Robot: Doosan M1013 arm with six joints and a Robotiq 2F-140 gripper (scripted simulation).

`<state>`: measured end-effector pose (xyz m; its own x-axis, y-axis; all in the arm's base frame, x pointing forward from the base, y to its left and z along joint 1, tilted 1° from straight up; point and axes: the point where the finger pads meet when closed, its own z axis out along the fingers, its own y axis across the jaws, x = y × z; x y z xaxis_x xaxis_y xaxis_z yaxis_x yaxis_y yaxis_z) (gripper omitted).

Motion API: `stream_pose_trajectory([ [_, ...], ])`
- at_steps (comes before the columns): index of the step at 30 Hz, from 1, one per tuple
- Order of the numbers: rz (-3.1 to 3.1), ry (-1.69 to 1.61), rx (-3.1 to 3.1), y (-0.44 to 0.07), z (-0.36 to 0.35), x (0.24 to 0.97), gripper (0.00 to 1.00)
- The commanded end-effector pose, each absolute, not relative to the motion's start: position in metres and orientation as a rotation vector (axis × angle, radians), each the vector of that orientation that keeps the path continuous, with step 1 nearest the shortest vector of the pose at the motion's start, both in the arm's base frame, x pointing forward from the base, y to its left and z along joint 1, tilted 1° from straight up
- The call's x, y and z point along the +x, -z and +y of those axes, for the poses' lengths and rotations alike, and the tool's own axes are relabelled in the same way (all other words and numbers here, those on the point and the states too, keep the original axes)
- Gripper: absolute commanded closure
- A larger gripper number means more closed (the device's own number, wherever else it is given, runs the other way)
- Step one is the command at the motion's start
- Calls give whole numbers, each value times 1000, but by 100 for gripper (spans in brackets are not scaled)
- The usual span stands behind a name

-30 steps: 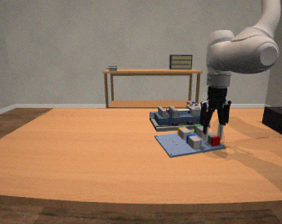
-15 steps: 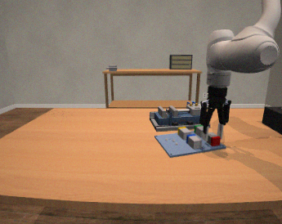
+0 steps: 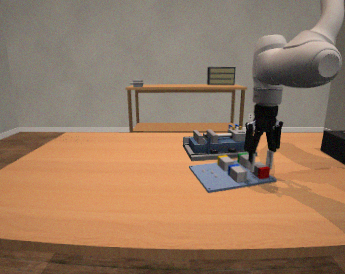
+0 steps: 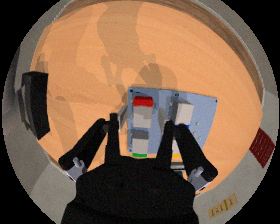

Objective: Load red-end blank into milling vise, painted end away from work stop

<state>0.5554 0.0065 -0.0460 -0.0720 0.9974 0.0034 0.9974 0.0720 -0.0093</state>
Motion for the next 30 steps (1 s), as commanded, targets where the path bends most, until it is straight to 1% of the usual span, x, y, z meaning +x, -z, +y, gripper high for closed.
stream_pose_trajectory([
  [1, -2294, -7, -2134, 45, 7, 555, 55],
  [30, -2294, -7, -2134, 43, 7, 555, 55],
])
